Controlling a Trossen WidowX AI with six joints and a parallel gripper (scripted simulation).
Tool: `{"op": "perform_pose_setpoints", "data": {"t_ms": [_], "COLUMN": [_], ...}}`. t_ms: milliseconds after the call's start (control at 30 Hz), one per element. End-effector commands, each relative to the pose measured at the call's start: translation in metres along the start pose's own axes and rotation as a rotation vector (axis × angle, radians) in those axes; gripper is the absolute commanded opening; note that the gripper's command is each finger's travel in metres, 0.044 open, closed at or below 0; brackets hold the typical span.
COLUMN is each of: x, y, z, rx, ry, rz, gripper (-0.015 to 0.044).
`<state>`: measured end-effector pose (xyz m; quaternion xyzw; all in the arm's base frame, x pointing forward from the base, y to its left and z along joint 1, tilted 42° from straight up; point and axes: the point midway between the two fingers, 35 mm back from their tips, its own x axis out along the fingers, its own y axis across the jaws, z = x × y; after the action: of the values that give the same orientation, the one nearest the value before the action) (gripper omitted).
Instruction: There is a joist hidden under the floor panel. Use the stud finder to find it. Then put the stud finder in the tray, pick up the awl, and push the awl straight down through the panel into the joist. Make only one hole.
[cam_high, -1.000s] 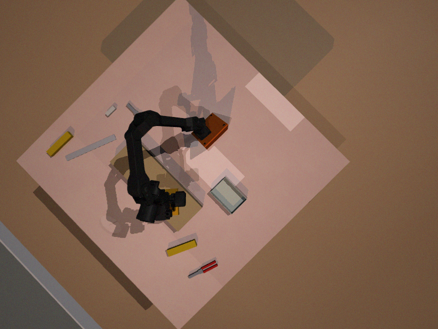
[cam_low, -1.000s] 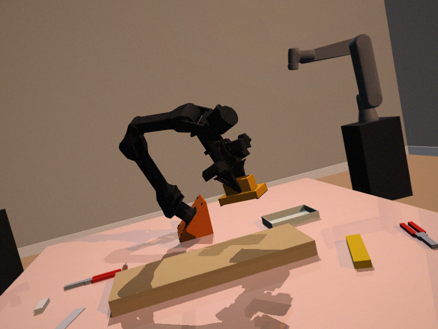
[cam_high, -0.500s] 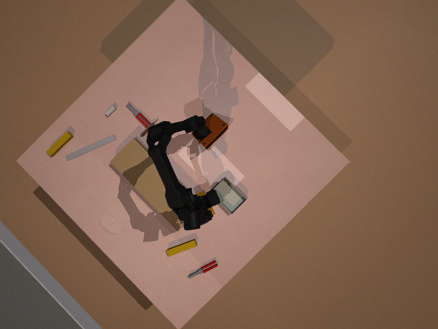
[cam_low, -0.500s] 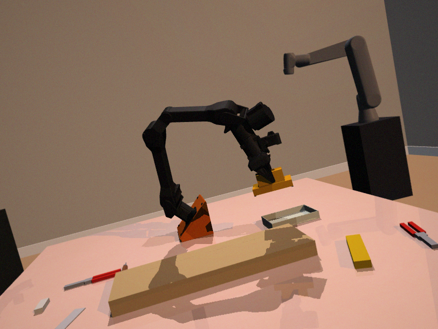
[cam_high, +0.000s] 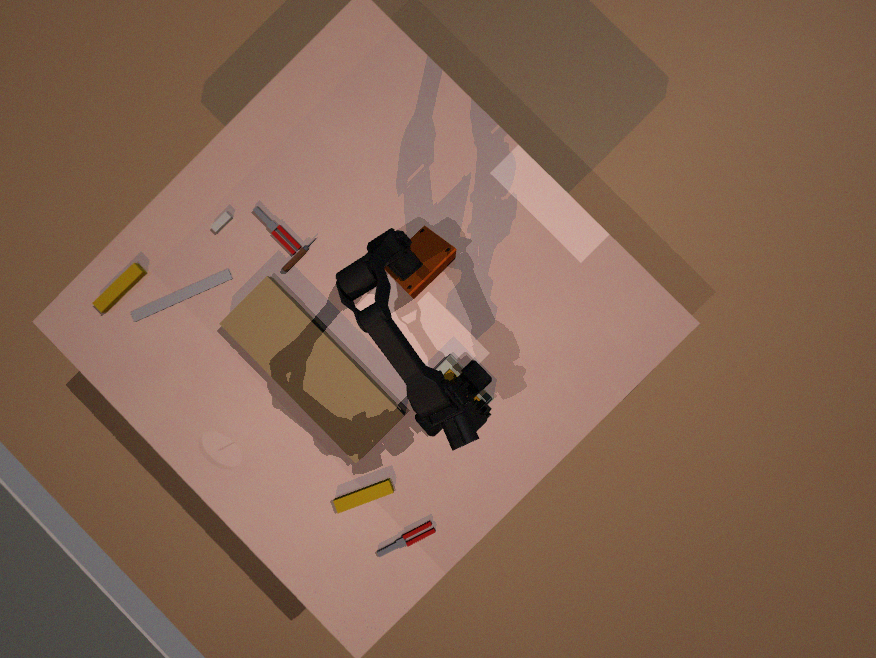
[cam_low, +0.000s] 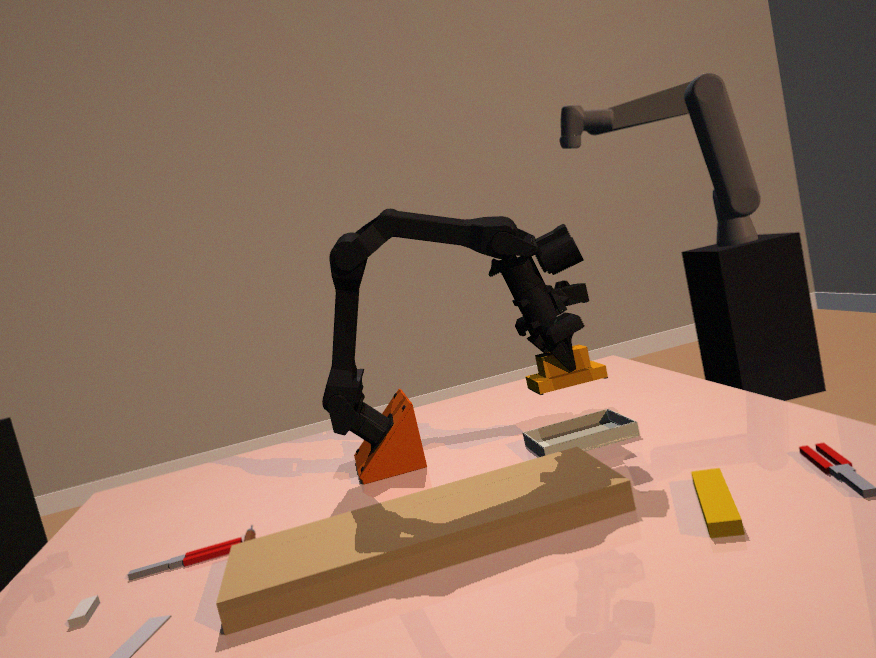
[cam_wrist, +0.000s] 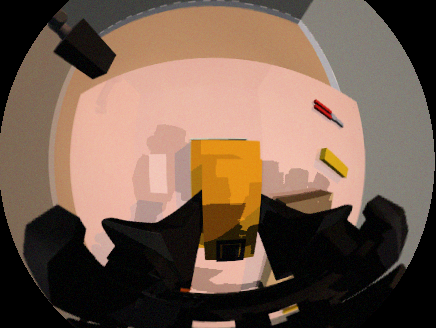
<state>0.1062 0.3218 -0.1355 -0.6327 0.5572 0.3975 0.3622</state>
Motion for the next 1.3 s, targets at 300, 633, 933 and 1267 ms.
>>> {"op": "perform_pose_setpoints", "data": {"t_ms": [300,633,933,1267], "x": [0.018,0.037,0.054,0.072], "y": [0.001,0.0,0.0,0.0], "z": [-0.001,-0.005,-0.01,-0.016], "rx": [-0.01,-0.009,-0.009,-0.009], "ry": [-0.004,-0.004,-0.004,-0.003], "rz": [0.004,0.004,0.003,0.003], "gripper": [0.0,0.0,0.0,0.0]}}
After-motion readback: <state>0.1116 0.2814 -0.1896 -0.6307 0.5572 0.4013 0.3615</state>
